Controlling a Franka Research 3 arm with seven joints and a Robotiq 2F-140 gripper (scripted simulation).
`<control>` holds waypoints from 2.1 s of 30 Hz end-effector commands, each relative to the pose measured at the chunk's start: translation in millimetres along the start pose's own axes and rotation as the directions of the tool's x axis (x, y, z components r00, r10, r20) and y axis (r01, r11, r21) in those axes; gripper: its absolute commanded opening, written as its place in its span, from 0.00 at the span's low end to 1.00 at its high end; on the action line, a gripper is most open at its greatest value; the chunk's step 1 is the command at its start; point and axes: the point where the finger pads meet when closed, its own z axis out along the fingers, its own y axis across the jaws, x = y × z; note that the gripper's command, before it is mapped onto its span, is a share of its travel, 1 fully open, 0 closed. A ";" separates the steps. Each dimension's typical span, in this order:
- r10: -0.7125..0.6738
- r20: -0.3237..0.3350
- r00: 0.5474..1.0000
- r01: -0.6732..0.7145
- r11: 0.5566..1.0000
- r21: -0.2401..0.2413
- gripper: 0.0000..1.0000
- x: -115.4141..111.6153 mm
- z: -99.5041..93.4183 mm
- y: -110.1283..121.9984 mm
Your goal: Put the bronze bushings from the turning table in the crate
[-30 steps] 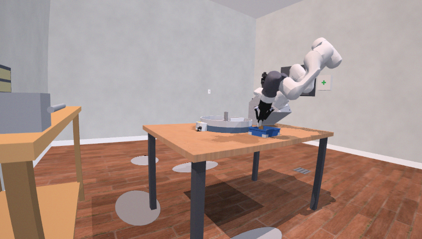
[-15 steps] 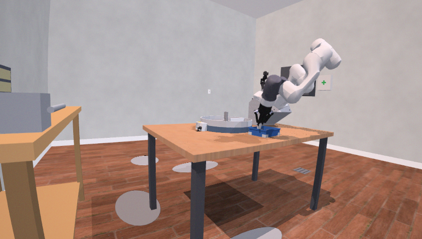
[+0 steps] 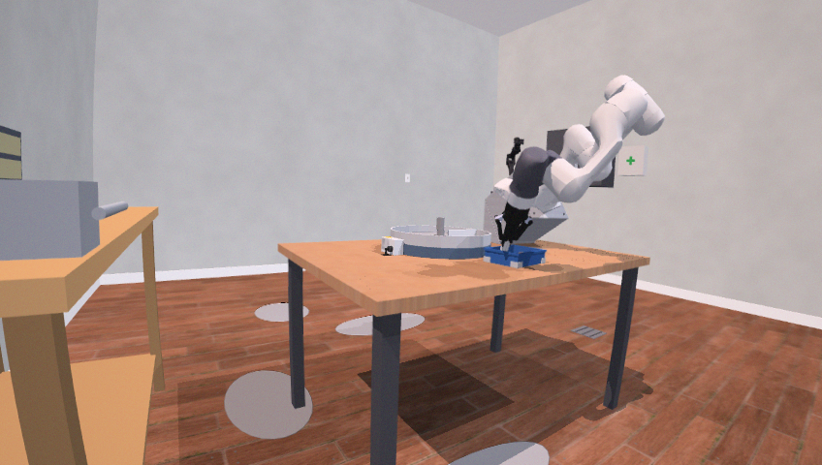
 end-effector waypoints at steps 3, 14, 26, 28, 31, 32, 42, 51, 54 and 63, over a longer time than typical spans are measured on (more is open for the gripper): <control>0.007 0.004 1.000 -0.007 1.000 0.001 0.00 -2.6 0.1 0.0; 0.007 0.004 1.000 -0.007 1.000 0.001 0.00 -2.6 0.1 0.0; 0.007 0.004 1.000 -0.007 1.000 0.001 0.00 -2.6 0.1 0.0; 0.007 0.004 1.000 -0.007 1.000 0.001 0.00 -2.6 0.1 0.0; 0.007 0.004 1.000 -0.007 1.000 0.001 0.00 -2.7 0.2 0.0; 0.007 0.004 1.000 -0.007 1.000 0.001 0.00 -2.7 0.2 0.0; 0.007 0.004 1.000 -0.007 1.000 0.001 0.00 -4.0 1.6 -0.1; 0.007 0.004 1.000 -0.007 1.000 0.001 0.00 -5.8 3.3 -0.3; 0.007 0.004 1.000 -0.007 1.000 0.001 0.00 -6.4 3.9 -0.4; 0.007 0.004 1.000 -0.007 1.000 0.001 0.00 -7.0 4.5 -0.4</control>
